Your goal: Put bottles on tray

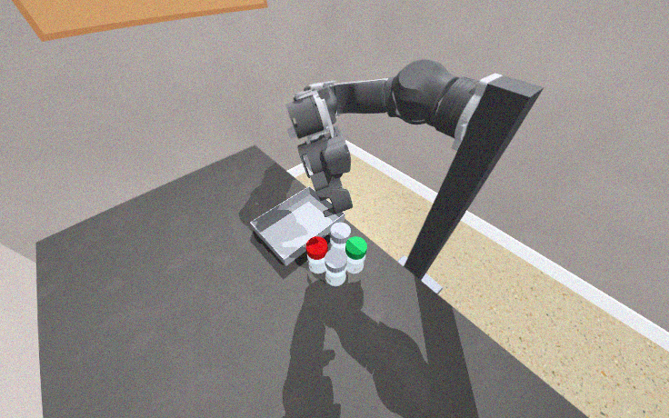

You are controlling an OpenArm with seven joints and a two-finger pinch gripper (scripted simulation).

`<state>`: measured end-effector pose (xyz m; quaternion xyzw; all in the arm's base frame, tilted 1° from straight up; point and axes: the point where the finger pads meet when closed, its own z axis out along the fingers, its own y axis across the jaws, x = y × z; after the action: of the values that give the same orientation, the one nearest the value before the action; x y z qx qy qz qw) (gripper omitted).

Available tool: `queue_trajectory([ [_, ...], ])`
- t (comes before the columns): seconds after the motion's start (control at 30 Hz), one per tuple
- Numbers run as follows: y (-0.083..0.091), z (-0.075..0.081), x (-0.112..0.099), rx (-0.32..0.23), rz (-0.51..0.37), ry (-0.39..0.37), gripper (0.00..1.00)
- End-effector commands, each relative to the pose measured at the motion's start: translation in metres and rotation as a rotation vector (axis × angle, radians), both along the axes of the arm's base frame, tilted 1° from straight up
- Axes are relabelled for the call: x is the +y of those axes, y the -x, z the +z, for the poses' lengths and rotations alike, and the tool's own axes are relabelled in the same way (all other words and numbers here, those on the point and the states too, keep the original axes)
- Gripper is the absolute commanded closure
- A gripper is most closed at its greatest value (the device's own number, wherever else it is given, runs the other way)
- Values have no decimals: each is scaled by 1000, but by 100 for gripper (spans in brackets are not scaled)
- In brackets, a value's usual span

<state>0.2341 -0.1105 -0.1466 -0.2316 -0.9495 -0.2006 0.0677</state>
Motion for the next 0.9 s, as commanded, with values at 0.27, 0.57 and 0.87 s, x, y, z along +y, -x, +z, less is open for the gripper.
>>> queue_trajectory([
  [0.27,0,1,0,-4,-1,-1,58],
  [0.57,0,1,0,-4,-1,-1,58],
  [0.87,-20,-36,-14,35,-128,177,58],
])
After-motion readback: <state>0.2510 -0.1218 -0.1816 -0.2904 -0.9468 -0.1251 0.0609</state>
